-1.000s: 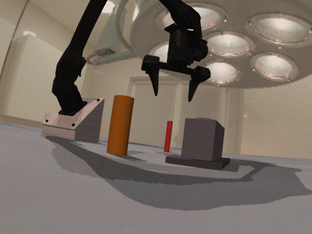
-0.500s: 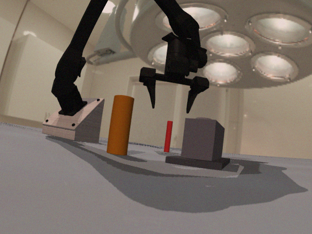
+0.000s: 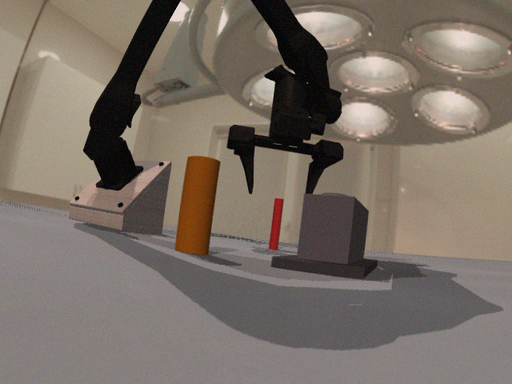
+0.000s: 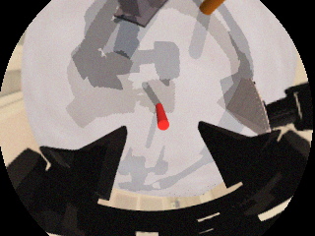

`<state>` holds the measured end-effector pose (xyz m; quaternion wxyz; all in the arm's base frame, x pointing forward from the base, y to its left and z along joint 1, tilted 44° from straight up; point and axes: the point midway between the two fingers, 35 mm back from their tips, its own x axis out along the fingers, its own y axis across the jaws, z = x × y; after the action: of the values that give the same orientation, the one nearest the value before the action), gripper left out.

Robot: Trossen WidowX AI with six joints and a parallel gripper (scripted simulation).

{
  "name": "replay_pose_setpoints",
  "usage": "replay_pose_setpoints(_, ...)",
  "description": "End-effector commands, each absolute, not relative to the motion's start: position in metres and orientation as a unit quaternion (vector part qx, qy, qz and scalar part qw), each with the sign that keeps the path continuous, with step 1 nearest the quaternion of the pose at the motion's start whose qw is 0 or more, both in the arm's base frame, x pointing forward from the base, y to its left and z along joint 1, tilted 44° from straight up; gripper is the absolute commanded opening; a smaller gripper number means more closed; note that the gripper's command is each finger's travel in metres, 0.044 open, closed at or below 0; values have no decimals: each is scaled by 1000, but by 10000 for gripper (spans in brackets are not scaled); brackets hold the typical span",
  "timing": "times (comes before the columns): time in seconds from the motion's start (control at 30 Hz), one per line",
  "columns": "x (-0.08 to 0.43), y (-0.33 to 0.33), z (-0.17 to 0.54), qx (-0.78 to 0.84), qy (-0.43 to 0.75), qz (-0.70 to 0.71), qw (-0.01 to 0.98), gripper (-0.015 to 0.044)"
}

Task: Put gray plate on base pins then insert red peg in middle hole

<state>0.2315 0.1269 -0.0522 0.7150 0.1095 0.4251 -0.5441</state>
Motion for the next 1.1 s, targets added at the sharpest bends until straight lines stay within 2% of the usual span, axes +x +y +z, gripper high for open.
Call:
replay_pose_setpoints(0.0,232,122,-57,107,425,-543,716,440)
replay_pose_setpoints(0.77,234,97,-82,107,424,-543,717,440)
replay_pose_setpoints(1.07,234,97,-82,107,424,-543,717,204)
